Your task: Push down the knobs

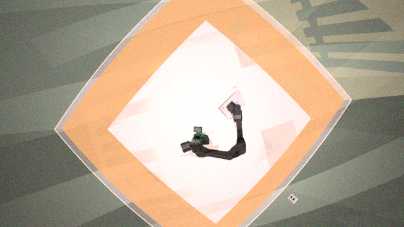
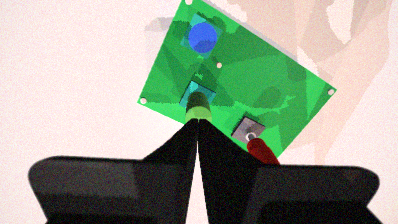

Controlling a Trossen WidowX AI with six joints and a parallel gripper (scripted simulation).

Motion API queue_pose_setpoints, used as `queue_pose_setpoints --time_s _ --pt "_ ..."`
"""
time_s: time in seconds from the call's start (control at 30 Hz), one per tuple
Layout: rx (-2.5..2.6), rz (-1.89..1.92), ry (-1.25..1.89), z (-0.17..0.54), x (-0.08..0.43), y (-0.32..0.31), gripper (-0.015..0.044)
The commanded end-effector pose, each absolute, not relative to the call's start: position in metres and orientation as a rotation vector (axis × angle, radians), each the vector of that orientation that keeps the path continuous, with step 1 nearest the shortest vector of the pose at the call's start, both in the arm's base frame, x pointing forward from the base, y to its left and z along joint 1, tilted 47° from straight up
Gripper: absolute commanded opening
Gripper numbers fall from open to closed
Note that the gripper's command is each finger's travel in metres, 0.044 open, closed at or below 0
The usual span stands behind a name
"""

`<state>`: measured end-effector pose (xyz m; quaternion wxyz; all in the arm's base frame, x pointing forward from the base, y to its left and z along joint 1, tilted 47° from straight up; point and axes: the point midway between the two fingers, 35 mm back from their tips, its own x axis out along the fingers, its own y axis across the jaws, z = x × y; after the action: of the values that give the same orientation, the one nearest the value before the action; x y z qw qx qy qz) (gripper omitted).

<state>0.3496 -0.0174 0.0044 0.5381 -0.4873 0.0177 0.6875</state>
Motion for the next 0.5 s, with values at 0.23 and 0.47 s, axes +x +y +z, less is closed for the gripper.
queue_pose_setpoints --time_s 0.23,0.47 --pt "-1.159 1.635 0.046 0.0038 0.3499 -0.0167 0.0184" --pt "-1.07 1.571 0.219 0.0095 0.3579 -0.0251 0.0"
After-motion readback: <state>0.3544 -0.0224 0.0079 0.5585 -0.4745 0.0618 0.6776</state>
